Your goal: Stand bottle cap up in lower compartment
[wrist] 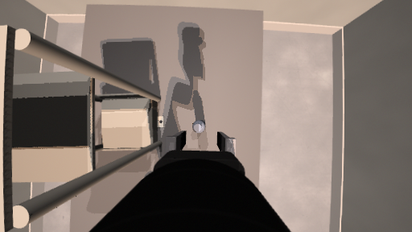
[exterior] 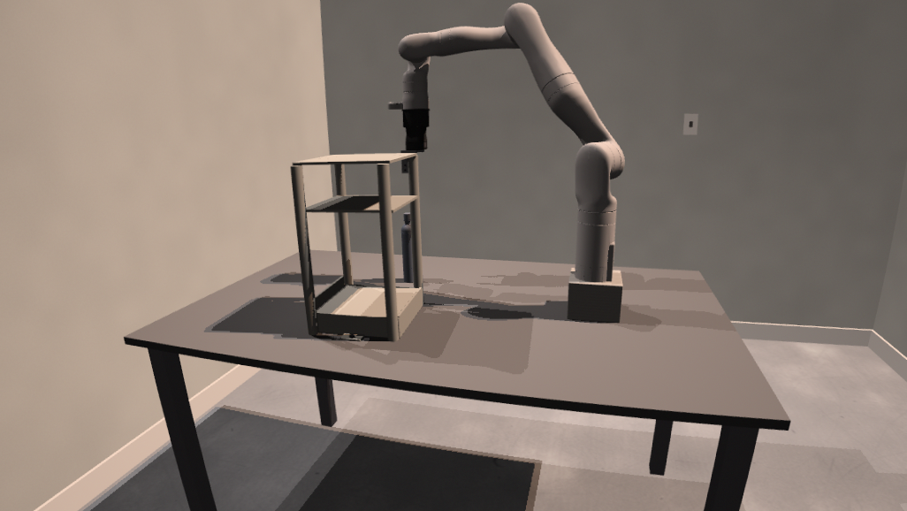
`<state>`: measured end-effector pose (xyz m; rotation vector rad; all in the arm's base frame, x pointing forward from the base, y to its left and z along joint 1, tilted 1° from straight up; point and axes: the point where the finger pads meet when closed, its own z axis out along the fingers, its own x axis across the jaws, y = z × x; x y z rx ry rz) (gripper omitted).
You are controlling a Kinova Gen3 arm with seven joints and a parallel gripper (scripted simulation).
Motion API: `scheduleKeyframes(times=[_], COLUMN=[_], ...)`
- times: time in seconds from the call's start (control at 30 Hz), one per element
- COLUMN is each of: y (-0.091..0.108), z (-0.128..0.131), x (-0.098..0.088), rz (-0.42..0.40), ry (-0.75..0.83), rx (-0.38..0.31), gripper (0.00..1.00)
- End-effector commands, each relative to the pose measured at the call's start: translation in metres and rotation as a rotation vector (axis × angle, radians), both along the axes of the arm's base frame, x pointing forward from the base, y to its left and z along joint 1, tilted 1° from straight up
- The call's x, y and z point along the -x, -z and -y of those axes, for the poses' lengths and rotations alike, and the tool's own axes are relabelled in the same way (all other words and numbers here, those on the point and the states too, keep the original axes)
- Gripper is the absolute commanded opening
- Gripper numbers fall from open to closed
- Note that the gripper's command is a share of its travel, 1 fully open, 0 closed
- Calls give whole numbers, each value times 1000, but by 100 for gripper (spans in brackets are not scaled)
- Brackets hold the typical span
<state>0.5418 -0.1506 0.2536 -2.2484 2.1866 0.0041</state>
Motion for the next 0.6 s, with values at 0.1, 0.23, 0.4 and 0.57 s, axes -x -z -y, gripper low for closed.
scheduleKeyframes(times=[0.1,0.23,0.4,0.57], y=[-1,-1,0,0], z=[-6,-6,-9,-12], x=[-3,-3,-4,-5], rz=[-1,-1,-3,-5], ry=[-23,-23,-35,-51], rx=[5,5,8,13], gripper=[100,100,100,100])
